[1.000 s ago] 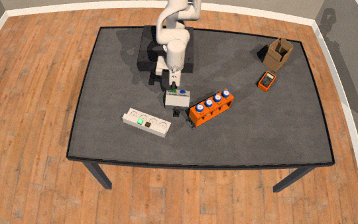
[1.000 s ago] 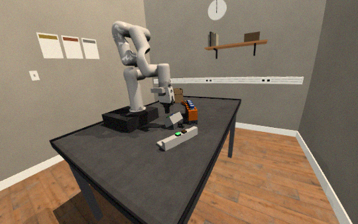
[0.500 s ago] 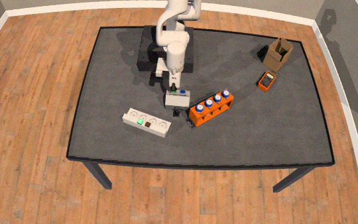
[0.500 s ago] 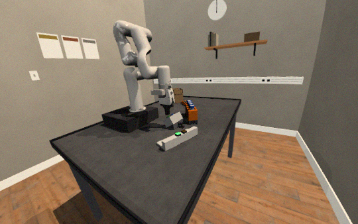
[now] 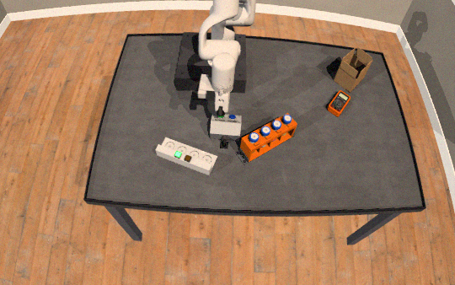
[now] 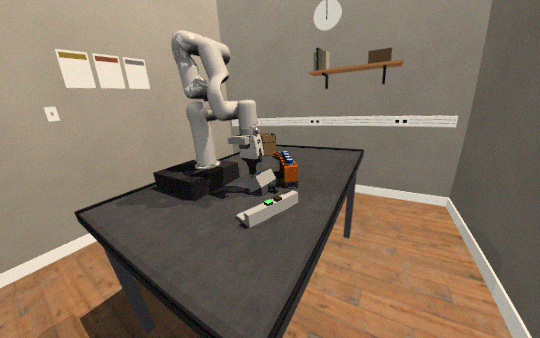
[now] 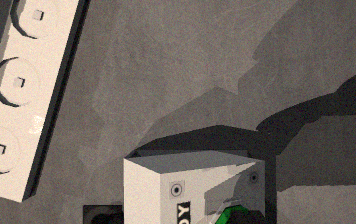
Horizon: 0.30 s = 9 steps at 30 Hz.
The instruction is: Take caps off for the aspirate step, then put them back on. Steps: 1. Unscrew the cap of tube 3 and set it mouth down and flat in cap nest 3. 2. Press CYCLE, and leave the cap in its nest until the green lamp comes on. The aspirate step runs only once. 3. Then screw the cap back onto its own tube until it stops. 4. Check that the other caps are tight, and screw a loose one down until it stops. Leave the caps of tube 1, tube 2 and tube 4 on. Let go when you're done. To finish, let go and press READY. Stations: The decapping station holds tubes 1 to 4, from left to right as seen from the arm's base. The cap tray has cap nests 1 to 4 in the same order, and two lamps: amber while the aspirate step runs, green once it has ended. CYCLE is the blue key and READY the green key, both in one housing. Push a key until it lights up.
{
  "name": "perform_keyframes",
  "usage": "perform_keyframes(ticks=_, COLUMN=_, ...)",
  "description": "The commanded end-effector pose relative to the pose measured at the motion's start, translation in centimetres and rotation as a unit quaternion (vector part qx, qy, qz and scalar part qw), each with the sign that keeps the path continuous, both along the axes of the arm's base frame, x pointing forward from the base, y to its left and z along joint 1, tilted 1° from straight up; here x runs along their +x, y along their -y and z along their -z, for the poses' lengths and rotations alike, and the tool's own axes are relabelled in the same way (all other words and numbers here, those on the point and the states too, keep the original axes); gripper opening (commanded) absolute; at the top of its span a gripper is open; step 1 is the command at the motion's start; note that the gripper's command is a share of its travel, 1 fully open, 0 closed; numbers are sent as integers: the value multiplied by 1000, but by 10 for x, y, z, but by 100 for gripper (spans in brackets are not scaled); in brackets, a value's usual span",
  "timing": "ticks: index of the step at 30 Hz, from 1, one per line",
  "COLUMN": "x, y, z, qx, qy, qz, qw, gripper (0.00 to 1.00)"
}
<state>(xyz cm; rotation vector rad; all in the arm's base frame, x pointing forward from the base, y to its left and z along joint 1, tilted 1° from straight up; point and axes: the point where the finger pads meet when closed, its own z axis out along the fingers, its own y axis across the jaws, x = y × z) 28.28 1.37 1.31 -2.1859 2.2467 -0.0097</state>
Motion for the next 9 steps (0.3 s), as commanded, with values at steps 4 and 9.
perform_keyframes(ticks=4, x=1, y=0, z=2, qx=-1, qy=1, qz=0, qw=1000, gripper=0)
perform_keyframes(ticks=9, x=1, y=0, z=3, qx=-1, qy=1, qz=0, qw=1000, gripper=0)
